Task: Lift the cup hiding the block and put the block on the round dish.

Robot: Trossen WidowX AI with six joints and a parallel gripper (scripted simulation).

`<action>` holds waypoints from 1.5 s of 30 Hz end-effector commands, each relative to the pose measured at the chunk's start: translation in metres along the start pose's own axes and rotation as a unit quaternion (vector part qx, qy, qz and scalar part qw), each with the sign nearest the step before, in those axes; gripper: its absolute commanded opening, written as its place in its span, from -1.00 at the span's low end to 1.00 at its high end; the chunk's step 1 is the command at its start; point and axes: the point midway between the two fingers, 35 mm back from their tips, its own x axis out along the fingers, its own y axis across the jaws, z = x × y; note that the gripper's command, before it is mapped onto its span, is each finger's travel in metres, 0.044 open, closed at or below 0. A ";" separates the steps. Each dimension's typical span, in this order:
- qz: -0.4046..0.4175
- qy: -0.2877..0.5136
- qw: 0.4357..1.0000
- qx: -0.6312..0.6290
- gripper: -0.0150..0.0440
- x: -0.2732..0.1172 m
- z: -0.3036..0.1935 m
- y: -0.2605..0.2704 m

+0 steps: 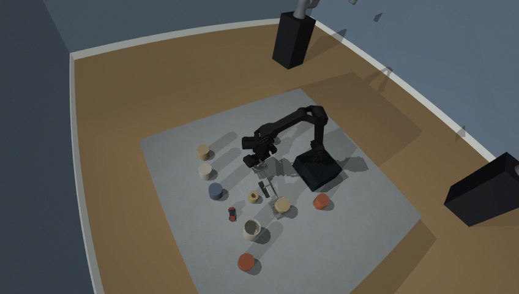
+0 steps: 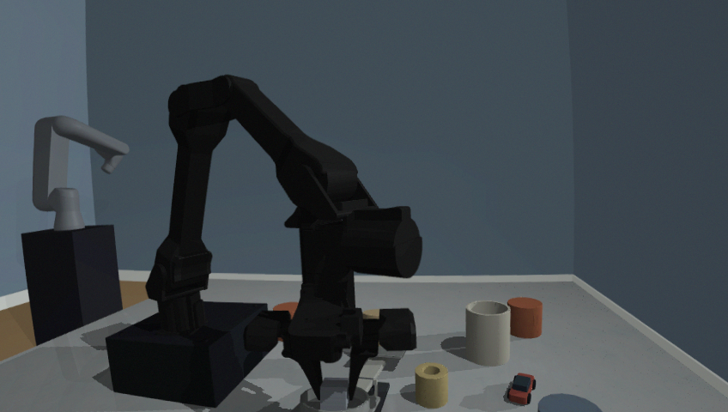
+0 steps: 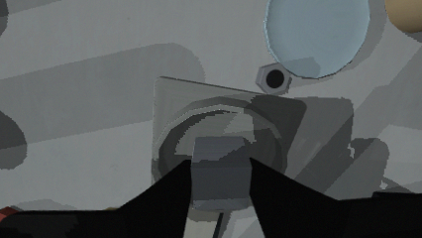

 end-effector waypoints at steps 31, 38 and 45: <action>-0.002 0.003 1.000 0.002 -0.49 -0.092 0.001 -0.001; -0.003 0.002 1.000 0.002 -0.49 -0.060 0.038 -0.023; -0.005 0.000 1.000 0.002 -0.49 -0.027 0.072 -0.057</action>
